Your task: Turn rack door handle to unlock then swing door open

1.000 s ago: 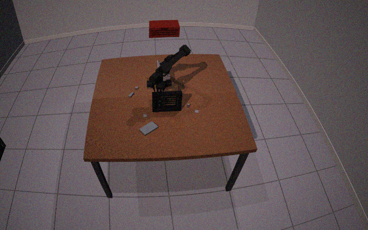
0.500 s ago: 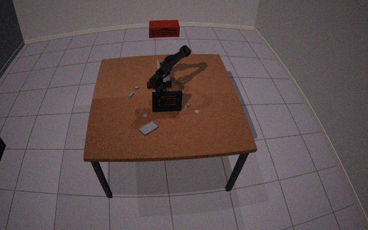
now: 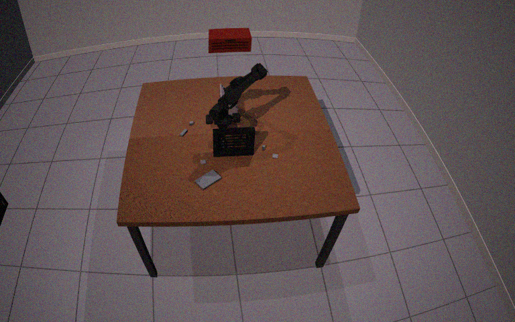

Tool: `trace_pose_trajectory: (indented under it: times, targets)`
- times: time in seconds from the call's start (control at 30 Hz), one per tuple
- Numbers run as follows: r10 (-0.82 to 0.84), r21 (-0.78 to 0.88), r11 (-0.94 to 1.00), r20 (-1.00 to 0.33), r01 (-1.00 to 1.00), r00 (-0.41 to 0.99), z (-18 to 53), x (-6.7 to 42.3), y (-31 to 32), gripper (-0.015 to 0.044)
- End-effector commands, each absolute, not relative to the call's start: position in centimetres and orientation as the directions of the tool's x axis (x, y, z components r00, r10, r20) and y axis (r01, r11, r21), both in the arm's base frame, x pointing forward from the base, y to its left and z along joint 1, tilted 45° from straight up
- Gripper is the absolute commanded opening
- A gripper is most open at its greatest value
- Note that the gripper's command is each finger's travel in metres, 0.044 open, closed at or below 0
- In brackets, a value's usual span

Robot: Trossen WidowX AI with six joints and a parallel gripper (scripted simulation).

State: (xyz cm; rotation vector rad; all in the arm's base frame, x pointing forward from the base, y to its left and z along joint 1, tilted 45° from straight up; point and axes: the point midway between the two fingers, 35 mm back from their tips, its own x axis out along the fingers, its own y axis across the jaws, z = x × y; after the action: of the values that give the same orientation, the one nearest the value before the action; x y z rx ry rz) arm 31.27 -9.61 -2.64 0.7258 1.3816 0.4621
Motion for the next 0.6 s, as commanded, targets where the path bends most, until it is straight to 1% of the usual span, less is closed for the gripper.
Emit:
trace_pose_trajectory:
  times: [0.0, 0.07, 0.27, 0.57]
  targets:
    - [0.686, 0.702, 0.7, -0.712, 0.131, 0.151, -2.74, 31.13, -9.47, 0.0026]
    - [0.686, 0.702, 0.686, -0.712, 0.194, 0.151, -2.73, 31.12, -9.47, 0.0026]
    - [0.685, 0.662, 0.585, -0.712, 0.468, 0.151, -2.73, 31.12, -9.47, 0.0026]
    - [0.686, 0.499, 0.343, -0.712, 0.796, 0.151, -2.73, 31.12, -9.47, 0.0026]
